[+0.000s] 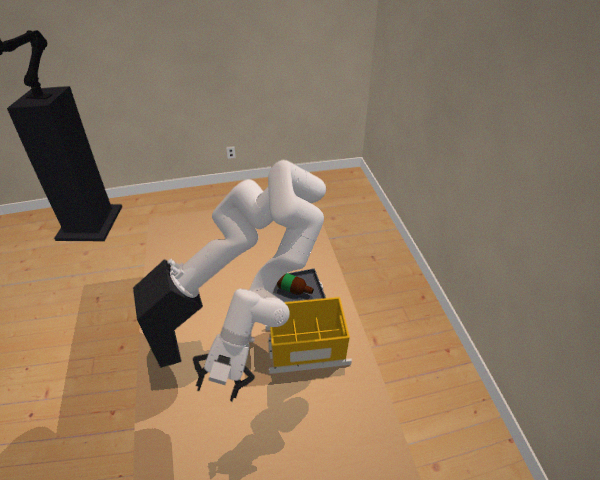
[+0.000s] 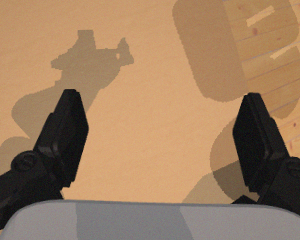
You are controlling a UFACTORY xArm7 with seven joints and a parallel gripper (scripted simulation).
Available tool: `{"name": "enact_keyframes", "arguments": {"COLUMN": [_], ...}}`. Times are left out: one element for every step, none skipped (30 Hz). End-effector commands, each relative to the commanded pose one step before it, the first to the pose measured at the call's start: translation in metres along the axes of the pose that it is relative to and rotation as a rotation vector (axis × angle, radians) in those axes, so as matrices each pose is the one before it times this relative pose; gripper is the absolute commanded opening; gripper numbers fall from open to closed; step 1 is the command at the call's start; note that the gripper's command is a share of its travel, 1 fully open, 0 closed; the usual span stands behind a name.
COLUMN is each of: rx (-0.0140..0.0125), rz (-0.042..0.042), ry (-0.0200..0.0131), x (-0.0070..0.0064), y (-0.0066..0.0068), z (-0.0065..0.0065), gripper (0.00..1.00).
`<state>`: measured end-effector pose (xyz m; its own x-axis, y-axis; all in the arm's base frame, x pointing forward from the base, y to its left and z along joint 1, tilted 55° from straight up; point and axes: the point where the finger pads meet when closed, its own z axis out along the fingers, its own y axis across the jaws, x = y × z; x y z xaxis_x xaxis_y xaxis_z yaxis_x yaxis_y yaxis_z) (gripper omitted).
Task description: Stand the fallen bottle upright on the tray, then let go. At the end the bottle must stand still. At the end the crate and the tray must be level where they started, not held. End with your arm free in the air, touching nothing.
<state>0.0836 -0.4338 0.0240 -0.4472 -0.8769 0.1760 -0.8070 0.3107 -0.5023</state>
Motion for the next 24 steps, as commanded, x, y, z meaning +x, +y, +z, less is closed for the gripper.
{"name": "enact_keyframes", "arguments": {"rx": [-0.03441, -0.00684, 0.00000, -0.00593, 0.00000, 0.00000, -0.00496, 0.00000, 0.00000, -0.00393, 0.00000, 0.00000, -0.00284, 0.00000, 0.00000, 0.00000, 0.00000, -0.00169, 0.00000, 0.00000, 0.00000, -0.00050, 0.00000, 0.00000], "rz": [0.06310, 0.02588, 0.00000, 0.02654, 0.00000, 0.00000, 0.02722, 0.00000, 0.00000, 0.02790, 0.00000, 0.00000, 0.02860, 0.00000, 0.00000, 0.00000, 0.00000, 0.02930, 0.00000, 0.00000, 0.00000, 0.03002, 0.00000, 0.00000], "ry": [0.06860, 0.03190, 0.00000, 0.03268, 0.00000, 0.00000, 0.03343, 0.00000, 0.00000, 0.03415, 0.00000, 0.00000, 0.03483, 0.00000, 0.00000, 0.00000, 0.00000, 0.03546, 0.00000, 0.00000, 0.00000, 0.03605, 0.00000, 0.00000], "x": [0.03663, 0.01383, 0.00000, 0.01406, 0.00000, 0.00000, 0.01428, 0.00000, 0.00000, 0.01448, 0.00000, 0.00000, 0.01466, 0.00000, 0.00000, 0.00000, 0.00000, 0.01483, 0.00000, 0.00000, 0.00000, 0.01498, 0.00000, 0.00000], "y": [0.00003, -0.00132, 0.00000, -0.00173, 0.00000, 0.00000, -0.00216, 0.00000, 0.00000, -0.00261, 0.00000, 0.00000, -0.00309, 0.00000, 0.00000, 0.00000, 0.00000, -0.00358, 0.00000, 0.00000, 0.00000, -0.00408, 0.00000, 0.00000], "z": [-0.00860, -0.00485, 0.00000, -0.00494, 0.00000, 0.00000, -0.00503, 0.00000, 0.00000, -0.00512, 0.00000, 0.00000, -0.00520, 0.00000, 0.00000, 0.00000, 0.00000, -0.00529, 0.00000, 0.00000, 0.00000, -0.00537, 0.00000, 0.00000], "gripper": [1.00, 1.00, 1.00, 1.00, 1.00, 1.00, 1.00, 1.00, 1.00, 1.00, 1.00, 1.00, 1.00, 1.00, 1.00, 1.00, 1.00, 1.00, 1.00, 1.00, 1.00, 1.00, 1.00, 1.00]}}
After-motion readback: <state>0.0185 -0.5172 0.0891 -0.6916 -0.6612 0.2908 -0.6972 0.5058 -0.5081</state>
